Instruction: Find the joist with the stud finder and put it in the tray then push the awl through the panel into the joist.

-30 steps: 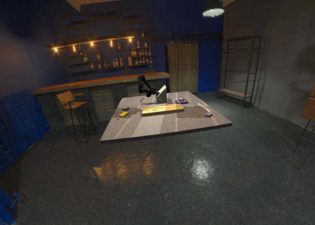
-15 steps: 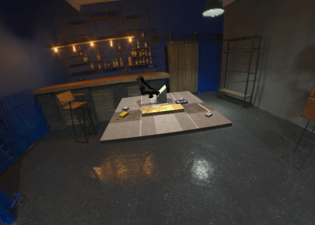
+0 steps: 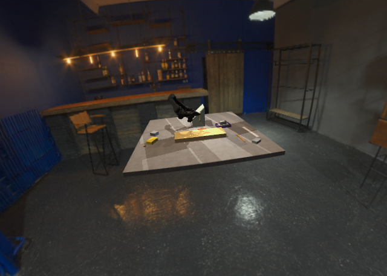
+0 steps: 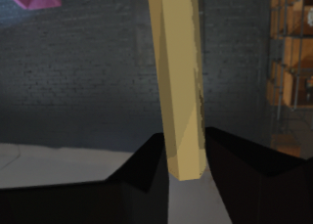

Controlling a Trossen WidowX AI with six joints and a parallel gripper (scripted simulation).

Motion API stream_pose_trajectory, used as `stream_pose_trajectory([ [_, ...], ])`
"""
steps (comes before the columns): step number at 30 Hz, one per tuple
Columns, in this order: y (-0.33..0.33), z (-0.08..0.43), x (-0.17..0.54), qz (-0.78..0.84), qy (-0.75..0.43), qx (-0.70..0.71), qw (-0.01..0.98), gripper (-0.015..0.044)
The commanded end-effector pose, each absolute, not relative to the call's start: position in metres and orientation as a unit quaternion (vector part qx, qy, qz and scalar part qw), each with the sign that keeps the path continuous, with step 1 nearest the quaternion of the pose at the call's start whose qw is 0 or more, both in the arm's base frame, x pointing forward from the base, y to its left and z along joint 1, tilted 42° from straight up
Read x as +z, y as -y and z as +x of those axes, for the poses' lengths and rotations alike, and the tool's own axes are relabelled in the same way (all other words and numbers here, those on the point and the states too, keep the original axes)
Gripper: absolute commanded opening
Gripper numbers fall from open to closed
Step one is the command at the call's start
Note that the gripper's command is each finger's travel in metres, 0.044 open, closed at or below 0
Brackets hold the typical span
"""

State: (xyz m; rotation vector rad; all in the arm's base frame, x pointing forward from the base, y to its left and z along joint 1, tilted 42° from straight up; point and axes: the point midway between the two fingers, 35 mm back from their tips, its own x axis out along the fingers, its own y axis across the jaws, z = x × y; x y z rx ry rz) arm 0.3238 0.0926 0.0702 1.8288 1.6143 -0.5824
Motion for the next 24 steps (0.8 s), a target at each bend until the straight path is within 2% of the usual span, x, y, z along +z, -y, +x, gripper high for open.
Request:
stream_pose_trajectory([
  [1, -0.102, 0.331, 0.061, 0.686, -0.625, -0.221, 0.298, 0.0000],
  [24, -0.151, 0.350, -0.011, 0.639, -0.691, -0.239, 0.238, 0.0000],
])
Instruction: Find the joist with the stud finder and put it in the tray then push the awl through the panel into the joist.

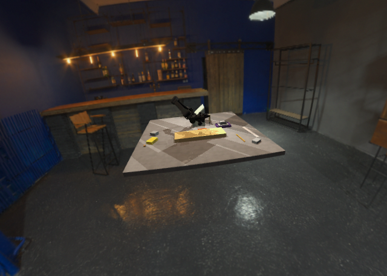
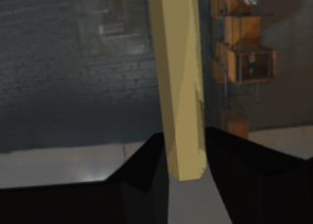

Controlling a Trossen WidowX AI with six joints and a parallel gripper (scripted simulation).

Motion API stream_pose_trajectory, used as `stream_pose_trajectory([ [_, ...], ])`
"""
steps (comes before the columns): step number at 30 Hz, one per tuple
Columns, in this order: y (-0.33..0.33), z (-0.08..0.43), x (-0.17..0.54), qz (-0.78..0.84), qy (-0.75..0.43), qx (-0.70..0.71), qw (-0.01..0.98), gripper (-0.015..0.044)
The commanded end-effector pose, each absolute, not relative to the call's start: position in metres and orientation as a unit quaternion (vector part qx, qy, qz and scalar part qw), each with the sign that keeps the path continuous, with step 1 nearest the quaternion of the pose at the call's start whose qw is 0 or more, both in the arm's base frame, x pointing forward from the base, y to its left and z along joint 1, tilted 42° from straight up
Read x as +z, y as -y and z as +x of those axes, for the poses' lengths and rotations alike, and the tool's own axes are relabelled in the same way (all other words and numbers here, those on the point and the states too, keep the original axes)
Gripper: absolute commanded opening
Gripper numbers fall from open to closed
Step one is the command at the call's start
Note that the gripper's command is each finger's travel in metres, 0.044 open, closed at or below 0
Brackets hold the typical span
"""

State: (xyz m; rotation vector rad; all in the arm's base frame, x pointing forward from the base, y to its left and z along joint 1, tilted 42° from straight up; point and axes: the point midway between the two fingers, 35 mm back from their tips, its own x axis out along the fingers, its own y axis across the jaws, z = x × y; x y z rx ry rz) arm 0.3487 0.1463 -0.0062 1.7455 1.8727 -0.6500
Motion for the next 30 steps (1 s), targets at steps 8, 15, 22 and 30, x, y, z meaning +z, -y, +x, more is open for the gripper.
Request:
stream_pose_trajectory([
  [8, -0.149, 0.351, -0.013, 0.639, -0.691, -0.239, 0.238, 0.0000],
  [15, -0.144, 0.351, -0.019, 0.639, -0.691, -0.239, 0.239, 0.0000],
  [22, -0.139, 0.351, -0.024, 0.639, -0.691, -0.240, 0.239, 0.0000],
  [30, -0.134, 0.352, -0.031, 0.639, -0.691, -0.240, 0.239, 0.0000],
])
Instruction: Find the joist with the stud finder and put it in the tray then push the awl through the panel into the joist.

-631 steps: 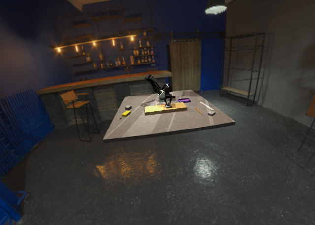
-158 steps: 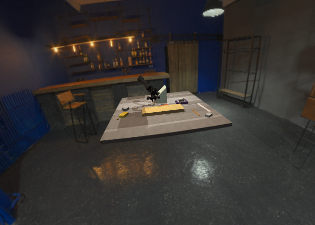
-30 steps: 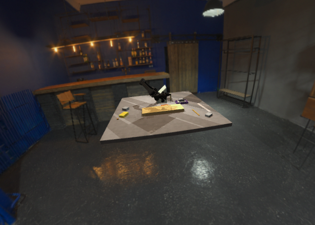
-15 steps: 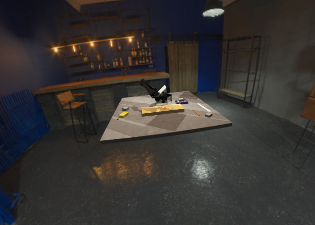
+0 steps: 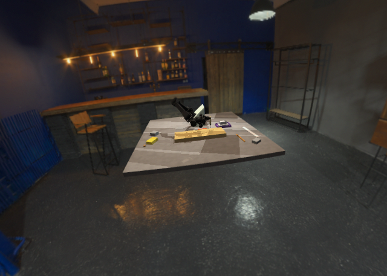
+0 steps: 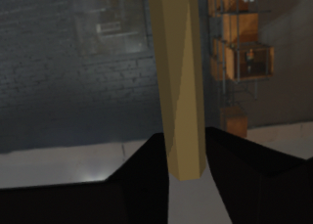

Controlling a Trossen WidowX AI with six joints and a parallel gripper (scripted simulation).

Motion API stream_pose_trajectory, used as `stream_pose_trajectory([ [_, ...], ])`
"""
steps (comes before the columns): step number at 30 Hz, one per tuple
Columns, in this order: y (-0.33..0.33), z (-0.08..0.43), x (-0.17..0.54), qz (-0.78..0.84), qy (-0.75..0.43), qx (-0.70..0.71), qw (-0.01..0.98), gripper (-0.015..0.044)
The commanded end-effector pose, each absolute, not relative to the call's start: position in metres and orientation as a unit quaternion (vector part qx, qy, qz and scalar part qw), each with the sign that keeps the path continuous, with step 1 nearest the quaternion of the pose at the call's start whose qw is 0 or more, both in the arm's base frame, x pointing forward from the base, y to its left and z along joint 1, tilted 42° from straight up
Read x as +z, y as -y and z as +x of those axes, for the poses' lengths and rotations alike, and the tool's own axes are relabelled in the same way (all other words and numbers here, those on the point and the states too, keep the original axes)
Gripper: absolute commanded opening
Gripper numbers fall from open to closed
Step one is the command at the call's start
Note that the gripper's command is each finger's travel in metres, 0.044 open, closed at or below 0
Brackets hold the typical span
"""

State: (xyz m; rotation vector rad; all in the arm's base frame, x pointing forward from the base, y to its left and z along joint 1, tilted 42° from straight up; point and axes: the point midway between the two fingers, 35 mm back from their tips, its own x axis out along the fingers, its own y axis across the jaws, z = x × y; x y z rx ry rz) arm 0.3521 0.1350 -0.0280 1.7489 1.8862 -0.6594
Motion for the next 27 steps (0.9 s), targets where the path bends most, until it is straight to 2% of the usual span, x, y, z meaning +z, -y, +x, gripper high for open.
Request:
stream_pose_trajectory([
  [1, -0.133, 0.352, -0.031, 0.639, -0.691, -0.240, 0.239, 0.0000],
  [27, -0.112, 0.352, -0.055, 0.638, -0.691, -0.240, 0.239, 0.0000],
])
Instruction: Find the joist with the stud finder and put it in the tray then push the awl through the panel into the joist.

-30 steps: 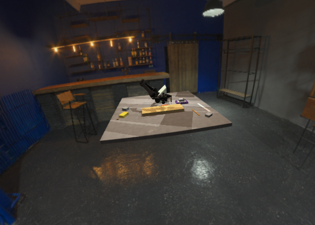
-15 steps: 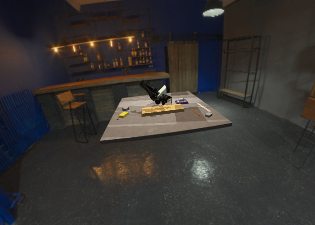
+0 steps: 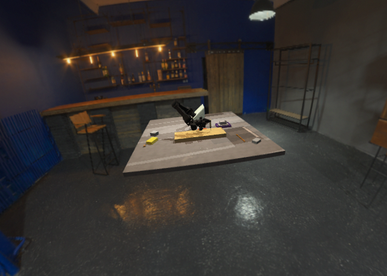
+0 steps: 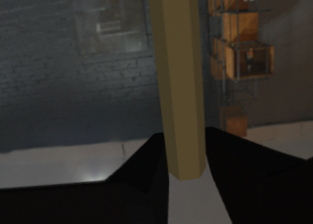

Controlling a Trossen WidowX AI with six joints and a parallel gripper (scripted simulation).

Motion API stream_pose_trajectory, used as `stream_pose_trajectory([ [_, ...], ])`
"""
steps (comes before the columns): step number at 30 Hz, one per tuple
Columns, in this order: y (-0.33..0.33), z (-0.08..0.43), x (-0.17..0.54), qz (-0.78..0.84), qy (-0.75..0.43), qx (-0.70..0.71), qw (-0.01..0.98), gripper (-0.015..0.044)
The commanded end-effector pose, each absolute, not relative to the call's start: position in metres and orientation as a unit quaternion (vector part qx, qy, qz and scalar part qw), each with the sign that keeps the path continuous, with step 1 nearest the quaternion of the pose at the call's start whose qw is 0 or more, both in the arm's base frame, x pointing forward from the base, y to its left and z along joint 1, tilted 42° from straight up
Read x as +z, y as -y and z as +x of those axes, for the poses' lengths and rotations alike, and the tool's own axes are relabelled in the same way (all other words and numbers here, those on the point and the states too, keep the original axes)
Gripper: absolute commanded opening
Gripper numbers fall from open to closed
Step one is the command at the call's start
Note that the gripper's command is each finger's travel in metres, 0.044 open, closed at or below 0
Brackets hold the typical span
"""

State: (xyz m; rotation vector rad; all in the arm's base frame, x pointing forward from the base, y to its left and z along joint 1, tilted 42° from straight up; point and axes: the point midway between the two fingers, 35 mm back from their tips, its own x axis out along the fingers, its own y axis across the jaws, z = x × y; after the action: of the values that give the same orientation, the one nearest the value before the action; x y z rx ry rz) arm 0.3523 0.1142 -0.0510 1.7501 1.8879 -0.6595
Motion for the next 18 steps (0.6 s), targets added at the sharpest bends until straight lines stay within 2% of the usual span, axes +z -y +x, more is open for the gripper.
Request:
stream_pose_trajectory([
  [1, -0.110, 0.352, -0.056, 0.638, -0.691, -0.240, 0.239, 0.0000],
  [18, -0.101, 0.351, -0.067, 0.638, -0.691, -0.241, 0.239, 0.0000],
])
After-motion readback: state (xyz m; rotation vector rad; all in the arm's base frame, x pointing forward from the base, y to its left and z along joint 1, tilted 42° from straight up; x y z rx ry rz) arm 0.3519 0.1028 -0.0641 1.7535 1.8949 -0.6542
